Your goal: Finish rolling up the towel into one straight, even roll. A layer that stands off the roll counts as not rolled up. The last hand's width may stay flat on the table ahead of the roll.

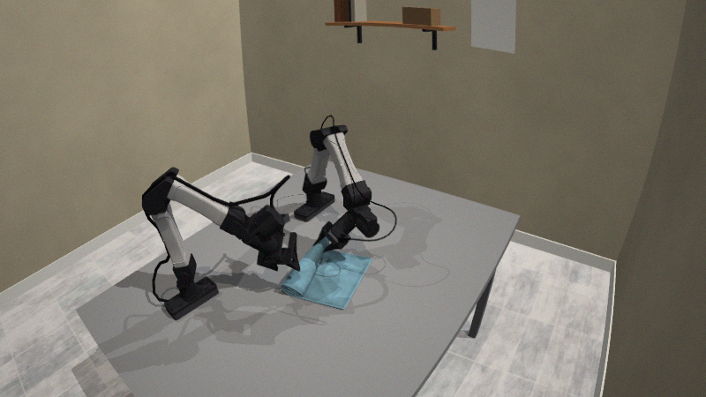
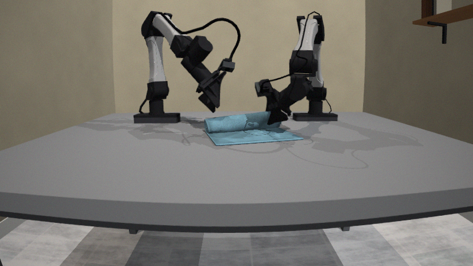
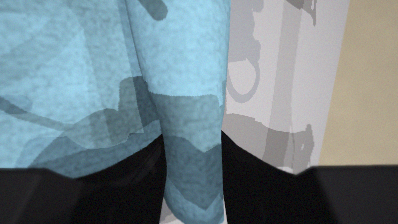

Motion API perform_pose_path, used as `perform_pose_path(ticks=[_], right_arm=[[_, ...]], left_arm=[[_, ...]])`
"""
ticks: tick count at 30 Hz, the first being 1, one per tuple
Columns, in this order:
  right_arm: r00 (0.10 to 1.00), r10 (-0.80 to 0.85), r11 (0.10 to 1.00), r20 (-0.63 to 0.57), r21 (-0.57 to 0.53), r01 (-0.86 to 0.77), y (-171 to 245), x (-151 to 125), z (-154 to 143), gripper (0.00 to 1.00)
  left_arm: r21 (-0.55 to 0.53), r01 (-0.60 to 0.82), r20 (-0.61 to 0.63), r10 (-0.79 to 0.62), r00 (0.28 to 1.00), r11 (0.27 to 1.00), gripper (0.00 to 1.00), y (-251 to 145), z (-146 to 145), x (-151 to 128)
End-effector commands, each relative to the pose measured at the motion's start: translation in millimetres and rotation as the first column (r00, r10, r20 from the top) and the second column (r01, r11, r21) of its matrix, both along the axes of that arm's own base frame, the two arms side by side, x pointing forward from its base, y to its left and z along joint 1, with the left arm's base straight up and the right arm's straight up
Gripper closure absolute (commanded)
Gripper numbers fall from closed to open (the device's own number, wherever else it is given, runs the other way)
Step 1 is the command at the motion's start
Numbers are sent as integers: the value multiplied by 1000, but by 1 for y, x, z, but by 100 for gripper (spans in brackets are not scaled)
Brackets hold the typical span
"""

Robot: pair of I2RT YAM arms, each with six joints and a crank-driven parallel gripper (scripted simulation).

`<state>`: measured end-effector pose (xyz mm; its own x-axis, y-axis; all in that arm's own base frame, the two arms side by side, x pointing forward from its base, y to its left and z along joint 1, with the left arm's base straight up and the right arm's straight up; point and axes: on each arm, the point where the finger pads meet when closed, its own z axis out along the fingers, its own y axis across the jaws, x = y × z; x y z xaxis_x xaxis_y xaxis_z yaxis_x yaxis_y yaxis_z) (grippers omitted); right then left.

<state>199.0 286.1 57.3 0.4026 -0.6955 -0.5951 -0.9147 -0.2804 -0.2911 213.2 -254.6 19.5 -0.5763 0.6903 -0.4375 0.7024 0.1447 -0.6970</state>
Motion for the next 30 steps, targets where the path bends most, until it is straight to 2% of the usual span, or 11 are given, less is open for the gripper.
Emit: perform_pose_path(ticks=[1,7,16,18,22,30], right_arm=[[999,15,999,44,40,-17,10,16,12,2],[998,51,998,44,40,-52,10,26,16,2],[998,46,998,44,40,-48,10,23,-28,2],[998,46,998,44,40,-48,10,23,-28,2],[998,45,998,44,40,-46,11,22,-46,2],[998,44,998,44,40,-46,21,27,-49,2]], left_arm=[[-27,8,-9,-9,1000,1000,62,-3,2,2],[-27,8,-9,-9,1000,1000,62,-3,-3,2],[-27,8,-9,-9,1000,1000,62,-3,-3,2],[-27,8,-9,-9,1000,1000,62,-3,-3,2],[-27,8,-9,-9,1000,1000,62,-3,-3,2],[-27,8,-9,-9,1000,1000,62,-3,-3,2]])
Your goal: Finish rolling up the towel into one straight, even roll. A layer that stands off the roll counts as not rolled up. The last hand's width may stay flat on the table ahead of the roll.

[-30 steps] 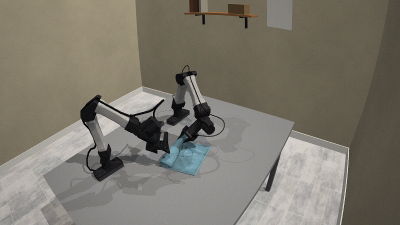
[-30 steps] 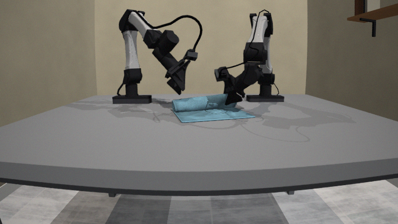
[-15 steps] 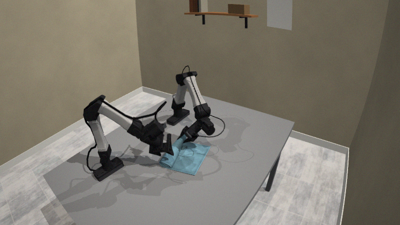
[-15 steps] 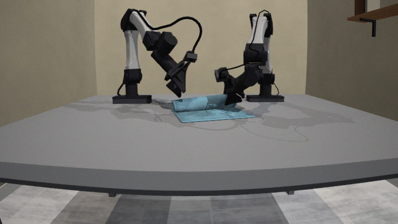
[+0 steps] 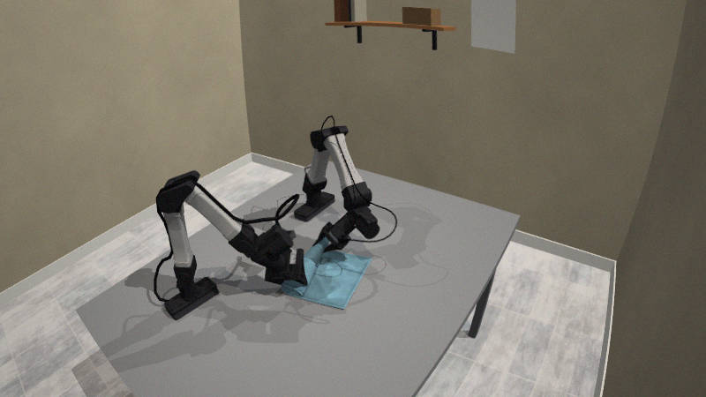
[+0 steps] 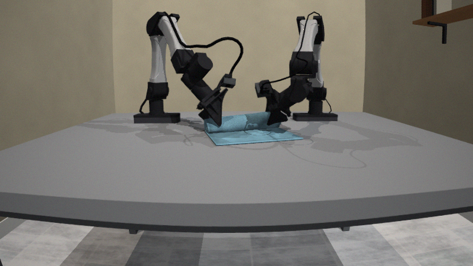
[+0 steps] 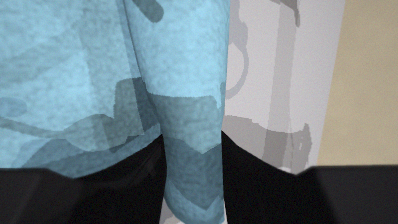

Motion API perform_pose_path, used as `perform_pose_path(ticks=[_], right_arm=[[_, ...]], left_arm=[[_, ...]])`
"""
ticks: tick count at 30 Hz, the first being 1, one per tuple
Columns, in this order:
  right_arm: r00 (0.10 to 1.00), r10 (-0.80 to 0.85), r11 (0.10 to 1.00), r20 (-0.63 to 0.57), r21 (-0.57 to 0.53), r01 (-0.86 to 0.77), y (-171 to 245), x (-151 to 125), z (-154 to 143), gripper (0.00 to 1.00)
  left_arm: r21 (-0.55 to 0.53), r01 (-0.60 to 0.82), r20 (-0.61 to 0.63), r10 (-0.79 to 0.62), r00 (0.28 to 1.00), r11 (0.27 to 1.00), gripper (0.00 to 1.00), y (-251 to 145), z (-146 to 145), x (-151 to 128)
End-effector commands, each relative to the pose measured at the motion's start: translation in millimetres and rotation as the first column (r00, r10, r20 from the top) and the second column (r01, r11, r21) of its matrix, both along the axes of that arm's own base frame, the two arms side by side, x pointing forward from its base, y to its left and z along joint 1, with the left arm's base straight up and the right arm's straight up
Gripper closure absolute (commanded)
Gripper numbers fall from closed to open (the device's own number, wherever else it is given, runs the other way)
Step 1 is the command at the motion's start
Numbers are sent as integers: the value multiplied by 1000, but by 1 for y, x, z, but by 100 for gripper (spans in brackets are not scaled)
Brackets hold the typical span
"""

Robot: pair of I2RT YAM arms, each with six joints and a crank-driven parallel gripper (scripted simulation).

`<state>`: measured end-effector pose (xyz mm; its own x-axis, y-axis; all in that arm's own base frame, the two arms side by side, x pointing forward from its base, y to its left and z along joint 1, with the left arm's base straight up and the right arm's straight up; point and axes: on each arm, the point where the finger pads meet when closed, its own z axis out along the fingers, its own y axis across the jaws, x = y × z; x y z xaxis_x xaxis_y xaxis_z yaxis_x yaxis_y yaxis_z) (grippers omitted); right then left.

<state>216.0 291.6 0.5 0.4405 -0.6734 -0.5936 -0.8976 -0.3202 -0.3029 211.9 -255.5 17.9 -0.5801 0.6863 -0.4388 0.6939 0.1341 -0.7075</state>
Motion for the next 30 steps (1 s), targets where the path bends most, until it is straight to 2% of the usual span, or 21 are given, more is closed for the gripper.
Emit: perform_pose_path(ticks=[1,5,18,30], right_arm=[[1000,-1,999,31,37,0,17,11,9,2],[1000,-1,999,31,37,0,19,13,12,2],[1000,-1,999,31,37,0,19,13,12,57],[1000,-1,999,31,37,0,19,13,12,62]], left_arm=[[-15,6,3,-6,1000,1000,62,-3,-1,3],[-15,6,3,-6,1000,1000,62,-3,-1,3],[-15,6,3,-6,1000,1000,62,-3,-1,3],[-15,6,3,-6,1000,1000,62,-3,-1,3]])
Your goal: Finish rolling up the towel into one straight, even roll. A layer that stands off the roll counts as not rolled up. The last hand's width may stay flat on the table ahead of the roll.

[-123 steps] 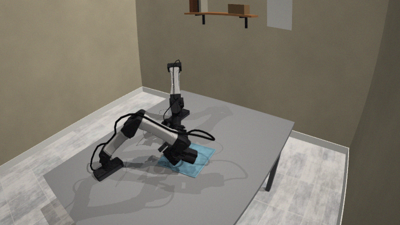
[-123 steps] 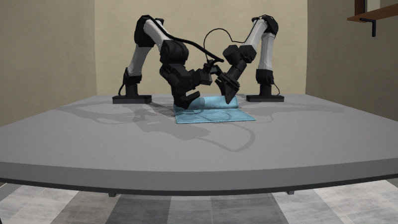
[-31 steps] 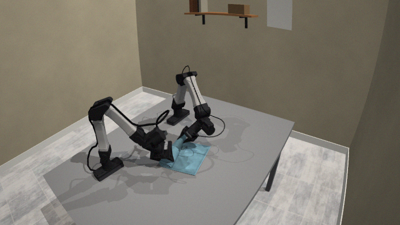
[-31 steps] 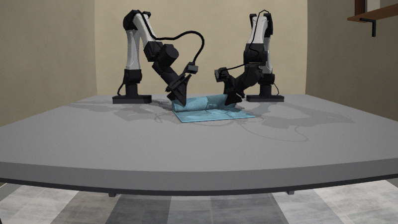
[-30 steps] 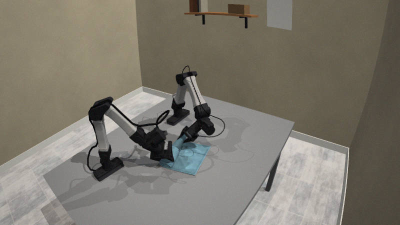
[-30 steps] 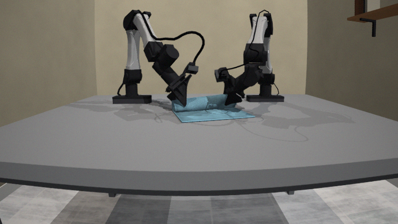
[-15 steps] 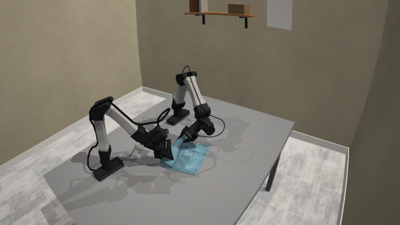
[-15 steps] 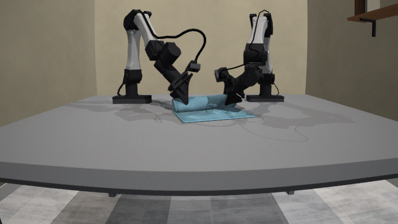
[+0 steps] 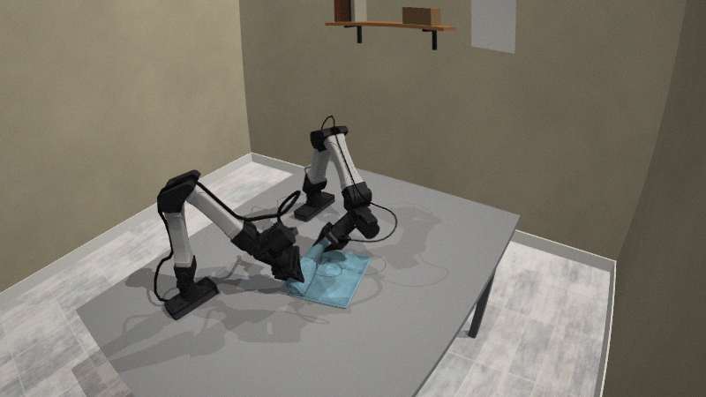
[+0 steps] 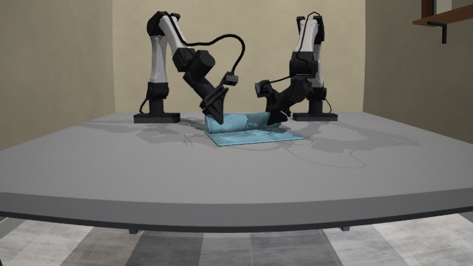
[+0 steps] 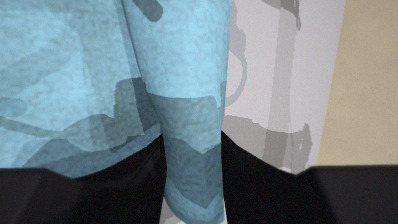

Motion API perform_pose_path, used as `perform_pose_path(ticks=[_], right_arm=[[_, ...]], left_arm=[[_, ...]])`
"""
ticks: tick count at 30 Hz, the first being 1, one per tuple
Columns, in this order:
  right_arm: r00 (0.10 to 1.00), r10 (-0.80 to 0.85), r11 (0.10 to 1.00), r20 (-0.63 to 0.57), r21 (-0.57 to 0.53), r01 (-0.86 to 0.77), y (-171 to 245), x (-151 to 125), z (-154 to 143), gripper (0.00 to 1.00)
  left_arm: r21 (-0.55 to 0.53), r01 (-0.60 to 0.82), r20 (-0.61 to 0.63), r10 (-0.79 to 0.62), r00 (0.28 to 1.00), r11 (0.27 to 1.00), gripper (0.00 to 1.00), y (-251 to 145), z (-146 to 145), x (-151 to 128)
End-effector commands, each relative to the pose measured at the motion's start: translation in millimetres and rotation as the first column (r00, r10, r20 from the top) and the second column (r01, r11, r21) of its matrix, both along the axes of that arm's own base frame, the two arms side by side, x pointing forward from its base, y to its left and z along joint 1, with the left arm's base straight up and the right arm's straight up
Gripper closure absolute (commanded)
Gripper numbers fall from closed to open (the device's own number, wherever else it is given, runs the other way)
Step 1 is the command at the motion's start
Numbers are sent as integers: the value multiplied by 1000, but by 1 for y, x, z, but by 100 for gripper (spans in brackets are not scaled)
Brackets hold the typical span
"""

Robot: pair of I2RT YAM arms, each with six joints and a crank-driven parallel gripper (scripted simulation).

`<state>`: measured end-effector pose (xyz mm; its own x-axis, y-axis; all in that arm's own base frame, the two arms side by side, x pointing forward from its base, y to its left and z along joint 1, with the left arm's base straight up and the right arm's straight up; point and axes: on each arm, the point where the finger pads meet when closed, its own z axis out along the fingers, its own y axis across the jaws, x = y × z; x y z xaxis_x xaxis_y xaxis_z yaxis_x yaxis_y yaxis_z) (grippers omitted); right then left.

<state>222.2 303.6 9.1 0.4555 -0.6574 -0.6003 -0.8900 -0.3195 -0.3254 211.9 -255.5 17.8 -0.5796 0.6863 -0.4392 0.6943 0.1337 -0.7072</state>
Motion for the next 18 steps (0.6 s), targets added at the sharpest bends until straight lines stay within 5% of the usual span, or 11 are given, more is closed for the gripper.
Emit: perform_pose_path(ticks=[1,9,18], right_arm=[[1000,-7,1000,13,15,7,7,7,4,62],[1000,-7,1000,13,15,7,7,7,4,64],[1000,-7,1000,13,15,7,7,7,4,64]], left_arm=[[-15,6,3,-6,1000,1000,62,-3,-1,3],[-15,6,3,-6,1000,1000,62,-3,-1,3],[-15,6,3,-6,1000,1000,34,-3,6,3]])
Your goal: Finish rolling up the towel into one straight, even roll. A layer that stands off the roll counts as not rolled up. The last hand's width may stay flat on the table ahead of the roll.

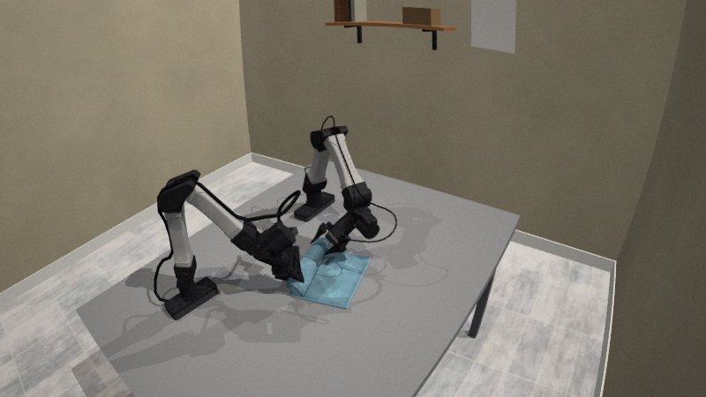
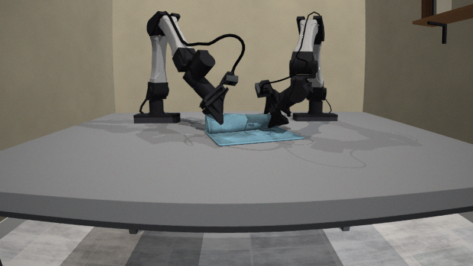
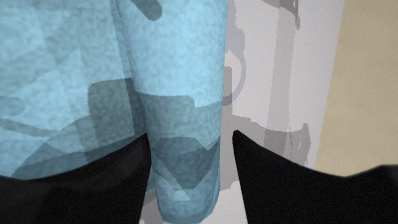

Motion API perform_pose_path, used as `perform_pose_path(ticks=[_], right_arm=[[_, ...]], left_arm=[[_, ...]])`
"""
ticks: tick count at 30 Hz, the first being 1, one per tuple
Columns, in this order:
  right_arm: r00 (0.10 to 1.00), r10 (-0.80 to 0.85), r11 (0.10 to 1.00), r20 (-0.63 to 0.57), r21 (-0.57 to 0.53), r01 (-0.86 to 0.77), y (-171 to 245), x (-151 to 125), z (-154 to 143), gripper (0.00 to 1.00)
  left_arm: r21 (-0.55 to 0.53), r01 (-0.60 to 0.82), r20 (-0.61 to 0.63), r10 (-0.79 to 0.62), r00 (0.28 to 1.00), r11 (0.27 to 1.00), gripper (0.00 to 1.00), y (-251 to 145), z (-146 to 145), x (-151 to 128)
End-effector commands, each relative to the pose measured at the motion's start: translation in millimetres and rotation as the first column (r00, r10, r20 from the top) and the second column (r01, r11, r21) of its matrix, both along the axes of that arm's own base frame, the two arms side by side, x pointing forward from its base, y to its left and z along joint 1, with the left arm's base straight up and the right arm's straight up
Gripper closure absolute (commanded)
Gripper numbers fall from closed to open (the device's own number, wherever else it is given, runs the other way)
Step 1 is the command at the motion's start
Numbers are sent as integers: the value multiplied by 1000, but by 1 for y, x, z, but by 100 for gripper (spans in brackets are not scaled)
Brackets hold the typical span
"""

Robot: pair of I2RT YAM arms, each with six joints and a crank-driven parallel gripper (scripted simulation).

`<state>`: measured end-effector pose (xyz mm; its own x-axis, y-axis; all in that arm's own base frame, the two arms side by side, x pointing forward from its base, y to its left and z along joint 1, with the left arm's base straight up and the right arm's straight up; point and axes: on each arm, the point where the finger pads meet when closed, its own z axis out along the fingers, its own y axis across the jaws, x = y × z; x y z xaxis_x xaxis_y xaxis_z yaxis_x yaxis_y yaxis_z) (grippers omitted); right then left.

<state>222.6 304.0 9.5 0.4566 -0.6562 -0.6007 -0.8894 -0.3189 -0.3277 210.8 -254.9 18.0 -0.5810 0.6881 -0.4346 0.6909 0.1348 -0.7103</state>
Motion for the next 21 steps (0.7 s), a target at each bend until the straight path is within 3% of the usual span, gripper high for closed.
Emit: perform_pose_path(ticks=[1,6,13,21], right_arm=[[1000,-7,1000,12,13,7,6,6,3,64],[1000,-7,1000,12,13,7,6,6,3,64],[1000,-7,1000,-14,2,7,6,6,4,64],[990,-11,999,-140,-52,4,6,6,5,64]], left_arm=[[-17,5,8,-4,1000,1000,30,-3,7,4],[-17,5,8,-4,1000,1000,15,-3,11,4],[-17,5,8,-4,1000,1000,15,6,18,10],[-17,5,8,-4,1000,1000,15,38,41,28]])
